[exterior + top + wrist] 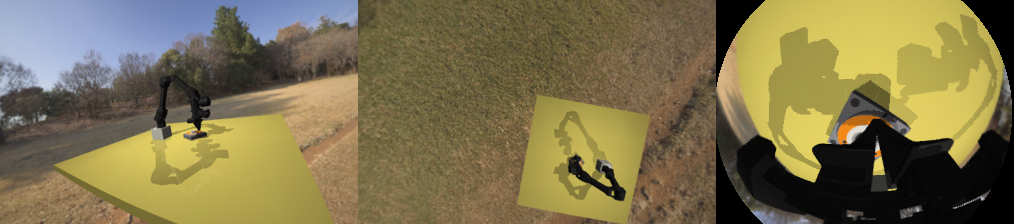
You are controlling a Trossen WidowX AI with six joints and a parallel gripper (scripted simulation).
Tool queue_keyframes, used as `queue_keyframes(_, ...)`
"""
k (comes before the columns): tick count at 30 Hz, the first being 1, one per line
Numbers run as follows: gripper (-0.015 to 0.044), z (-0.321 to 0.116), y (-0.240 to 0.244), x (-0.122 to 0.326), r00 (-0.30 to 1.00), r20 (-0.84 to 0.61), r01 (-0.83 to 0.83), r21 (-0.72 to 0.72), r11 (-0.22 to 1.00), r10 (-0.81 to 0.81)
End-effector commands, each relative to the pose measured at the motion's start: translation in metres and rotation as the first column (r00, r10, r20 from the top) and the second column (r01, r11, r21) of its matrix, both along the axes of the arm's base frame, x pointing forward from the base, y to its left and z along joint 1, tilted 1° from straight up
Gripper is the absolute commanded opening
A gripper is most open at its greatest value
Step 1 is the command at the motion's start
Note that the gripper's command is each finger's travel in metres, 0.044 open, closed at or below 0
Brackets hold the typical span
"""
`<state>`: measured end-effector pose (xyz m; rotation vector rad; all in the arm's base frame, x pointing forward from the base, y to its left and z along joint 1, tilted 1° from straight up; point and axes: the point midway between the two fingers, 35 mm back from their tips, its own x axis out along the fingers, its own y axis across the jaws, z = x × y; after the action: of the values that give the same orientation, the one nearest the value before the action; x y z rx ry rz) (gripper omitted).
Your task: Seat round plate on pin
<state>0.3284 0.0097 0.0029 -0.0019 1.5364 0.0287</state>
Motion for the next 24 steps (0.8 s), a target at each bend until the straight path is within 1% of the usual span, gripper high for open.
queue_keyframes(1,0.0,-0.002,-0.004,-0.002,1.0,0.0,-0.003,-0.003,1.0,0.003)
queue_keyframes(4,0.0,0.007,-0.004,-0.001,1.0,0.0,-0.003,-0.003,1.0,0.003)
queue_keyframes(7,0.0,0.027,-0.003,-0.001,1.0,0.0,-0.003,-0.003,1.0,0.003)
queue_keyframes(11,0.0,0.043,-0.003,-0.008,1.0,-0.001,-0.003,-0.003,1.0,0.003)
queue_keyframes(14,0.0,0.044,-0.003,-0.009,1.0,-0.001,-0.003,-0.003,1.0,0.003)
queue_keyframes(15,0.0,0.036,-0.003,-0.008,1.0,-0.007,0.001,-0.001,1.0,-0.001)
queue_keyframes(24,0.0,0.036,-0.003,-0.008,1.0,-0.007,0.001,-0.001,1.0,-0.001)
